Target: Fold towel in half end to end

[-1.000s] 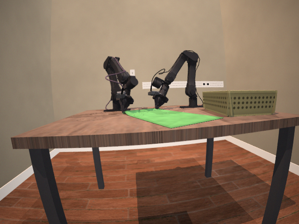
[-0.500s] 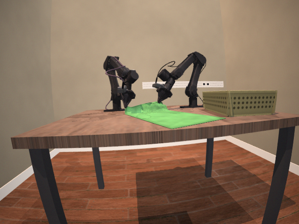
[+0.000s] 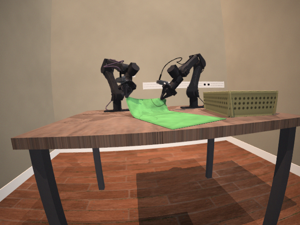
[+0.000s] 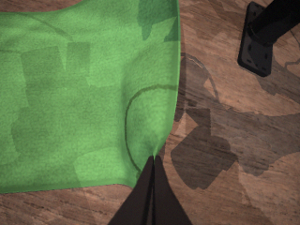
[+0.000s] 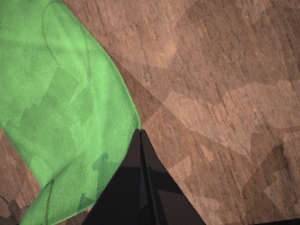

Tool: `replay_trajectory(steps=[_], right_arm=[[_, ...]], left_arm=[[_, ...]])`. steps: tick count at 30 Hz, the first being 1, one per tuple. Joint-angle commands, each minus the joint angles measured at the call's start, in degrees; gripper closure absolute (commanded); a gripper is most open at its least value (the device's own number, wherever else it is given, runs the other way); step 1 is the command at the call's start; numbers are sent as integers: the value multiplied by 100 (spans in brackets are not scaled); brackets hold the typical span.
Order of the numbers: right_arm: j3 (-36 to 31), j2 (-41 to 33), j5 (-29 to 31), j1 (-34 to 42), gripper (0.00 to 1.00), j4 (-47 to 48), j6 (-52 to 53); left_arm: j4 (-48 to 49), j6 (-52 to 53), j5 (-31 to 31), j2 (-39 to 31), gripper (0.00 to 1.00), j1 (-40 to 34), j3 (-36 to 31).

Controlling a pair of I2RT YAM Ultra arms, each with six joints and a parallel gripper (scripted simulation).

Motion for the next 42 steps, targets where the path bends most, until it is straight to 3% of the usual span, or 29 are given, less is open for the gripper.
replay_trajectory(steps=[1,4,5,10,11,18,19,20,22,23,24,26,27,29,30,33,37,38,42], right_arm=[[338,-308,529,206,100,-193,472],[379,-238,602,263,100,-260,519],[364,-620,625,302,100,-242,608],[396,-628,685,357,100,-308,650],[369,-840,673,343,100,-295,603],[430,-882,522,85,100,-127,289],[489,-533,191,-173,100,213,-334],[490,-531,149,-199,100,222,-361],[494,-509,69,-253,100,257,-409],[589,-86,-250,-541,100,818,-1030],[562,-138,-502,-705,100,904,-1469],[562,-138,-502,-705,100,904,-1469],[583,-34,-843,-911,100,1033,-1656],[586,-3,-985,-991,100,1066,-1716],[750,574,-1323,-1221,100,1567,-2205],[851,752,-1907,-1546,100,1644,-2719],[914,901,-2169,-1672,100,1692,-2807],[1219,1449,-2159,-1685,100,1877,-2839],[1307,1592,-2206,-1706,100,1905,-2850]], left_arm=[[-301,686,1172,63,100,368,391],[-412,805,1331,178,100,441,474],[-409,823,1835,116,100,678,542],[-498,940,1995,235,100,734,608],[-439,776,2285,212,100,840,638],[-96,412,2329,-17,100,821,613],[139,71,2011,250,100,1011,637],[347,-385,1714,-90,100,739,288],[411,-451,1636,-113,100,699,251],[526,-422,1590,270,100,1307,525],[680,-927,1137,82,100,1076,177],[680,-927,1137,82,100,1076,177],[919,-1442,651,-191,100,713,90],[982,-1594,419,-248,100,593,37],[1038,-1523,356,35,100,1243,13],[1288,-2437,-682,-333,100,611,-109],[1330,-2569,-1062,-138,100,398,3],[1172,-2440,-1100,-37,100,913,185],[1229,-2432,-1105,74,100,926,227]])
